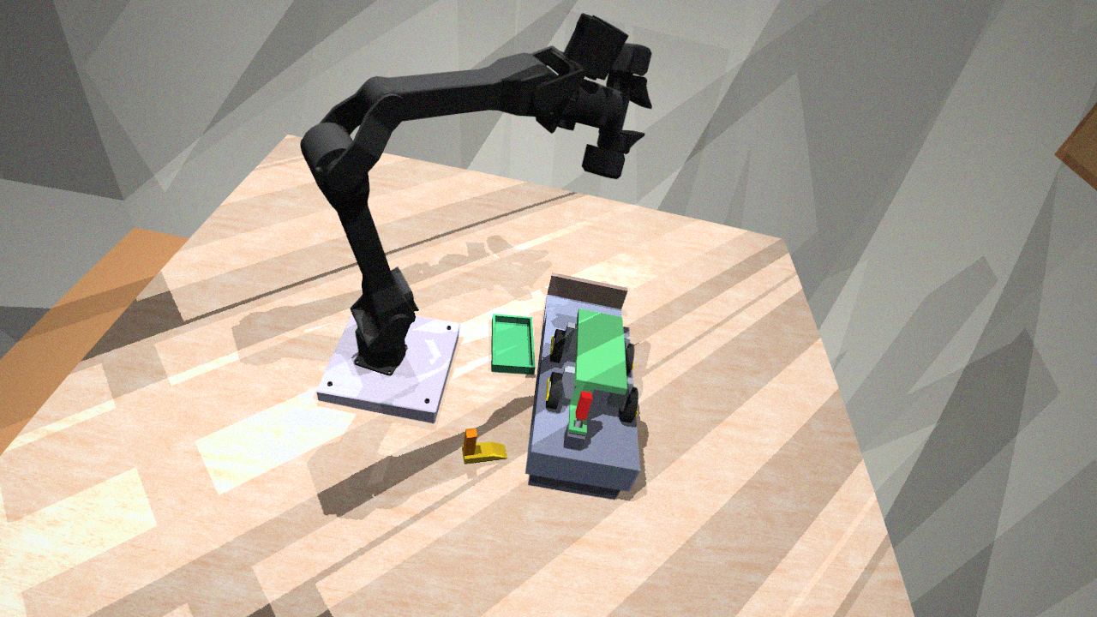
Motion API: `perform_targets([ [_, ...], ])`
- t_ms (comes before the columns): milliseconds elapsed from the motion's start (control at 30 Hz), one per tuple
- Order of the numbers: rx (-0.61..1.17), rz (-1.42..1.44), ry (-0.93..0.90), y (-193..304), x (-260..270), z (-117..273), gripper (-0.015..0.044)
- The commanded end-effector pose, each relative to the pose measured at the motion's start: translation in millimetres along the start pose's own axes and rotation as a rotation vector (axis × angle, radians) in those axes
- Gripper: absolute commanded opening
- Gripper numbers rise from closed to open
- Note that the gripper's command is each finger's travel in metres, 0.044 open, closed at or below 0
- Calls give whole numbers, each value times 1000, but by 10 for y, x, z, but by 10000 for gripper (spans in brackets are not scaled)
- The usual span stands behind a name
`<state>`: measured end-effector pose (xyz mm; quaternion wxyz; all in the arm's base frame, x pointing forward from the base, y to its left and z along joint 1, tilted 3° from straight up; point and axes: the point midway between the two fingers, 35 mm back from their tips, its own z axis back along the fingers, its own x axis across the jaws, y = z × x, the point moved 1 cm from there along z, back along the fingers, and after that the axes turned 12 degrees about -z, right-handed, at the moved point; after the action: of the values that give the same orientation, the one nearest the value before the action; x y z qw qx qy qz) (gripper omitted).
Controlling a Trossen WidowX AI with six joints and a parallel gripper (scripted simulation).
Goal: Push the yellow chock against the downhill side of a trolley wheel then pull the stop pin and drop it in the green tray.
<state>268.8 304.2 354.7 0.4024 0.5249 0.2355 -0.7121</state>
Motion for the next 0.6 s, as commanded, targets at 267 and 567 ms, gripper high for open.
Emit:
perform_targets([
  [267,252,-26,-311,1059,902,333,190],
  [567,383,-95,-532,1599,1541,793,190],
])
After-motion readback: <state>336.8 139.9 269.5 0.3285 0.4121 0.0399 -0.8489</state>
